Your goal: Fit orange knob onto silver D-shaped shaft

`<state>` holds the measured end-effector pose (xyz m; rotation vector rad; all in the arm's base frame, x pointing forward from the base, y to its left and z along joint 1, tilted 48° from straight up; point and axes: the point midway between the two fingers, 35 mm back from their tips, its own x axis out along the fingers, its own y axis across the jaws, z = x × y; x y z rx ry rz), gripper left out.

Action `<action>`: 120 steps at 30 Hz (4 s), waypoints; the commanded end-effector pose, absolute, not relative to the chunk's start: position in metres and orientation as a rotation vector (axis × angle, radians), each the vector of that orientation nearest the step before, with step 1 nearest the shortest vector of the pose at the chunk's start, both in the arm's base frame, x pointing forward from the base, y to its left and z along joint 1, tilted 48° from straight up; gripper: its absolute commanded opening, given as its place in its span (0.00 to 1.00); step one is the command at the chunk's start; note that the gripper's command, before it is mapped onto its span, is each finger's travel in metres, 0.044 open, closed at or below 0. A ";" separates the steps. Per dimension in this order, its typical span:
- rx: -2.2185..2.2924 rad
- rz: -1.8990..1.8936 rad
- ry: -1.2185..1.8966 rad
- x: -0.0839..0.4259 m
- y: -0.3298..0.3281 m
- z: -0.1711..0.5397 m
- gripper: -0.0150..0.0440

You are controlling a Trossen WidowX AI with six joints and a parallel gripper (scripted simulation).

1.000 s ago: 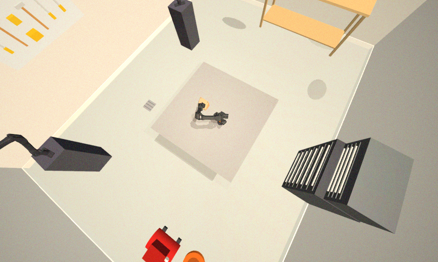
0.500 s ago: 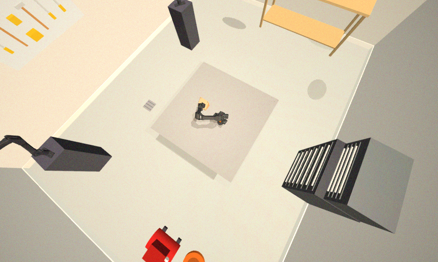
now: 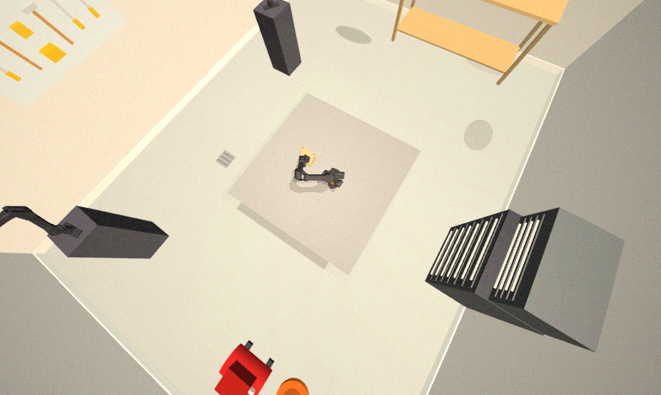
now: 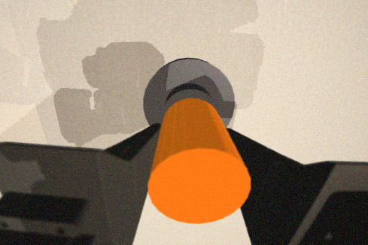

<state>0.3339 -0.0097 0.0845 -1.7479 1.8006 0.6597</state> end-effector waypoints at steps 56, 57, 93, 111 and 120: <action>-1.768 0.678 1.800 0.335 -0.012 0.083 0.25; -1.766 0.675 1.800 0.335 -0.013 0.082 0.25; -1.729 0.636 1.805 0.334 -0.021 0.074 0.74; -1.793 0.694 1.760 0.337 0.021 0.110 1.00; -1.839 0.732 1.730 0.336 0.050 0.136 1.00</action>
